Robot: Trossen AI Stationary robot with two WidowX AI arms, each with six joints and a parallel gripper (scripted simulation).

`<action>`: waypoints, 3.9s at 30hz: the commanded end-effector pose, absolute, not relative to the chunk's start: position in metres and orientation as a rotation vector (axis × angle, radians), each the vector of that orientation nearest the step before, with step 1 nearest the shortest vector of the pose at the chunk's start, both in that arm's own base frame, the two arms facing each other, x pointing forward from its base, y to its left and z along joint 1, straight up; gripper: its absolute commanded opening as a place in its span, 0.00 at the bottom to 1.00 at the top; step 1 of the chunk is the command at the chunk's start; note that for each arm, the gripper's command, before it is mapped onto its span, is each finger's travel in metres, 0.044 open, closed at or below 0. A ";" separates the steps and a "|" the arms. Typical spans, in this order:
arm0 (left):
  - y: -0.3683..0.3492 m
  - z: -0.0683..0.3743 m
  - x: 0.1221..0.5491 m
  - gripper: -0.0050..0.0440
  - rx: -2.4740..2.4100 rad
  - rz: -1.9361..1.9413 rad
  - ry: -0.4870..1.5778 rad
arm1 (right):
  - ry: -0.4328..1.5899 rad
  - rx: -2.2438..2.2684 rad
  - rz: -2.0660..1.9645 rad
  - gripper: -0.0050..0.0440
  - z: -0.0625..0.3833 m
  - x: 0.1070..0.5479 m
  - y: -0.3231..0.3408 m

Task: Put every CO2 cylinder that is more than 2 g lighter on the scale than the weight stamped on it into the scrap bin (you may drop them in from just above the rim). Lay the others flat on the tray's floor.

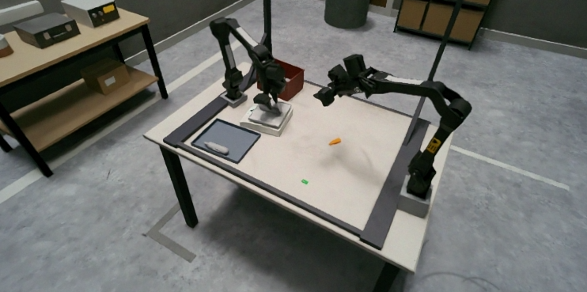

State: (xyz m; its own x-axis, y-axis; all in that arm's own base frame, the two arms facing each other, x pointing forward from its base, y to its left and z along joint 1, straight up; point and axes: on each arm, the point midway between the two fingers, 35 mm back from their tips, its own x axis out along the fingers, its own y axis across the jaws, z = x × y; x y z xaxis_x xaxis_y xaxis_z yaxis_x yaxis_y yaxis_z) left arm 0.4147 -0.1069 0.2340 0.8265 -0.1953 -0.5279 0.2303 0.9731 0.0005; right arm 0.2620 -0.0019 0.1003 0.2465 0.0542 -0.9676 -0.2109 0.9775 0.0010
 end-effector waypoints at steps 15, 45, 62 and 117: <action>-0.107 0.244 0.414 1.00 0.061 -0.227 0.529 | 1.302 -0.138 0.178 0.62 0.080 0.269 0.000; -0.107 0.244 0.414 1.00 0.061 -0.227 0.529 | 1.264 -0.142 0.173 0.13 0.092 0.275 0.000; -0.111 0.246 0.418 1.00 0.063 -0.233 0.528 | 1.275 -0.140 0.175 0.06 0.171 0.272 0.005; -0.294 0.290 0.513 1.00 0.131 -0.495 0.509 | 1.283 -0.123 0.193 0.49 0.151 0.133 0.239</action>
State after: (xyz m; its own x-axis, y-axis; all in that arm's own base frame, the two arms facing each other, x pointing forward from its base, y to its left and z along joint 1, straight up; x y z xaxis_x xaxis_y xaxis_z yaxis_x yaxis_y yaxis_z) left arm 0.5158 -0.2977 0.2694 0.7409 -0.4128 -0.5298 0.4863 0.8738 -0.0008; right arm 0.1319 0.2369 0.1425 0.2558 0.0474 -0.9656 -0.2149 0.9766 -0.0090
